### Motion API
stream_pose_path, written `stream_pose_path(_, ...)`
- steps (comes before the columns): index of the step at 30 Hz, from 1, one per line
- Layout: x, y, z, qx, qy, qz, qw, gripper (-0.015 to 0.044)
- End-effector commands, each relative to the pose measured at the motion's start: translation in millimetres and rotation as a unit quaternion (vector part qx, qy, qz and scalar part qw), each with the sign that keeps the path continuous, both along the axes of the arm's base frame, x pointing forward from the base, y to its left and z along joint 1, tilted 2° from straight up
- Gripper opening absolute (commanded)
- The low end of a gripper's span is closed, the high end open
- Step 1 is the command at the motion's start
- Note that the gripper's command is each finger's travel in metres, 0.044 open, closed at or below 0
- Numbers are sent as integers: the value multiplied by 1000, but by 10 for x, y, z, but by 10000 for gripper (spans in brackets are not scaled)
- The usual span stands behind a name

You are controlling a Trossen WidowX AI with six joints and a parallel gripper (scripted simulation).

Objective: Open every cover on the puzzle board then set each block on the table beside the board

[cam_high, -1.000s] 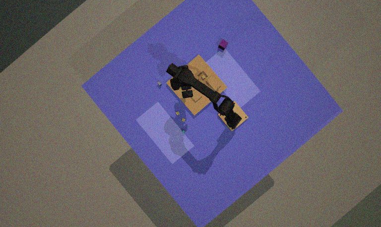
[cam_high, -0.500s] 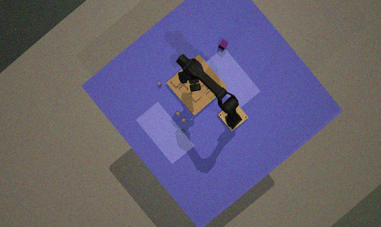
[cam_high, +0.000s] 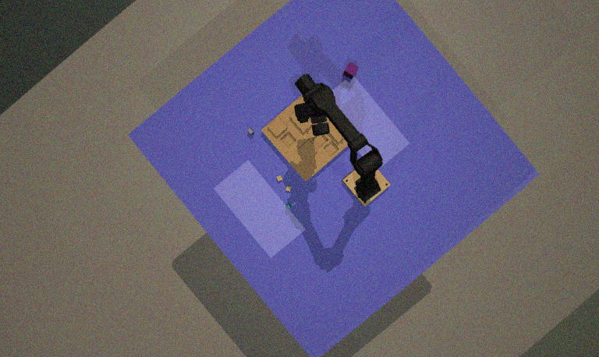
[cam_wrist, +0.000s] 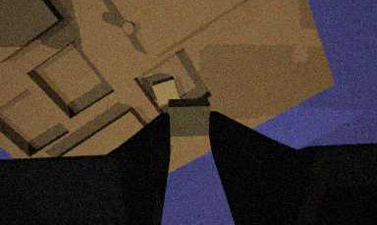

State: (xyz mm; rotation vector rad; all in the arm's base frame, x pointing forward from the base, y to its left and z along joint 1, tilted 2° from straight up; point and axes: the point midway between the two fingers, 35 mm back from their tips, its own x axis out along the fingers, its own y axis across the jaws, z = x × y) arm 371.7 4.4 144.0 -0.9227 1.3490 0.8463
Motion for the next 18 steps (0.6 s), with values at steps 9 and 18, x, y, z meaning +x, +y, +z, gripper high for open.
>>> stream_pose_path(9, -104, -469, 1, 1, 1, 2, 1000, 80)
stream_pose_path(18, -216, -805, 2, 0, 1, 2, 1000, 80)
